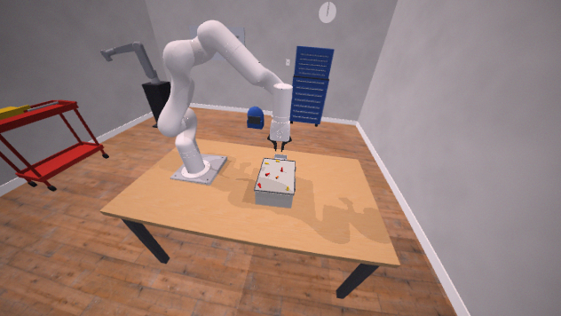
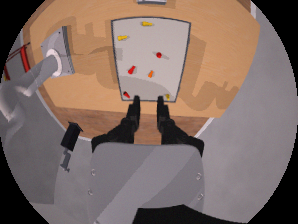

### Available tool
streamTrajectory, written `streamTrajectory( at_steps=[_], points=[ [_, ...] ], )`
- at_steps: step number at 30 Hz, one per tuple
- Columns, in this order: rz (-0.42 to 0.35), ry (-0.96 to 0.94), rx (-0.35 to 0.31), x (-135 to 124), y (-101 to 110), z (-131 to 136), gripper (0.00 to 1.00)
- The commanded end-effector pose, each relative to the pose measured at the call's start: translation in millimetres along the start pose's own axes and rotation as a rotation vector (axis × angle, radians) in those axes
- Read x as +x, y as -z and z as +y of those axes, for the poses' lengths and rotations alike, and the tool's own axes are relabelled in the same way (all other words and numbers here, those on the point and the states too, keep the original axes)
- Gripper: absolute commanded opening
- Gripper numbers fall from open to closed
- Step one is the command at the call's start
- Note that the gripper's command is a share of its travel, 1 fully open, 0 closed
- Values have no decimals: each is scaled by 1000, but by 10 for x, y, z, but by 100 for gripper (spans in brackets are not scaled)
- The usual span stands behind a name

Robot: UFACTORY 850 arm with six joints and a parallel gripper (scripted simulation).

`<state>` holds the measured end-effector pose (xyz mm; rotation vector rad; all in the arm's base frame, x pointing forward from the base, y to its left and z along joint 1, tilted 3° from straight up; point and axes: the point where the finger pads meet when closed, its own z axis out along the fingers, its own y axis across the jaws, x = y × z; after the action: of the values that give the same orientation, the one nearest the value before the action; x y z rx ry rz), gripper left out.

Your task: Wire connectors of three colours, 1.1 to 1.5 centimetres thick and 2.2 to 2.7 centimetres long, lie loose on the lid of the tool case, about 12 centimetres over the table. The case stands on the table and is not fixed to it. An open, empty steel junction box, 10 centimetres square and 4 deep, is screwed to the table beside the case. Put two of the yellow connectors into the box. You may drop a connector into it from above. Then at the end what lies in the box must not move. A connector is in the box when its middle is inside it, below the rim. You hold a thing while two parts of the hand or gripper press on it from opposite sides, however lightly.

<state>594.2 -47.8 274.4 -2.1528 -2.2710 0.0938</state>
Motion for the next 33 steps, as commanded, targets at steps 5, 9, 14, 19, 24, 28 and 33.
streamTrajectory(
  at_steps=[5,9,14,19,24,28,33],
  points=[
    [0,262,-1,-406,-385,307,29],
    [0,373,-1,-585,-566,415,29],
    [0,531,-1,-844,-837,548,29],
    [0,625,-1,-1001,-1005,614,29],
    [0,718,-1,-1157,-1176,671,29],
    [0,718,-1,-1157,-1177,671,29],
    [0,718,-1,-1158,-1260,673,29]
  ],
)
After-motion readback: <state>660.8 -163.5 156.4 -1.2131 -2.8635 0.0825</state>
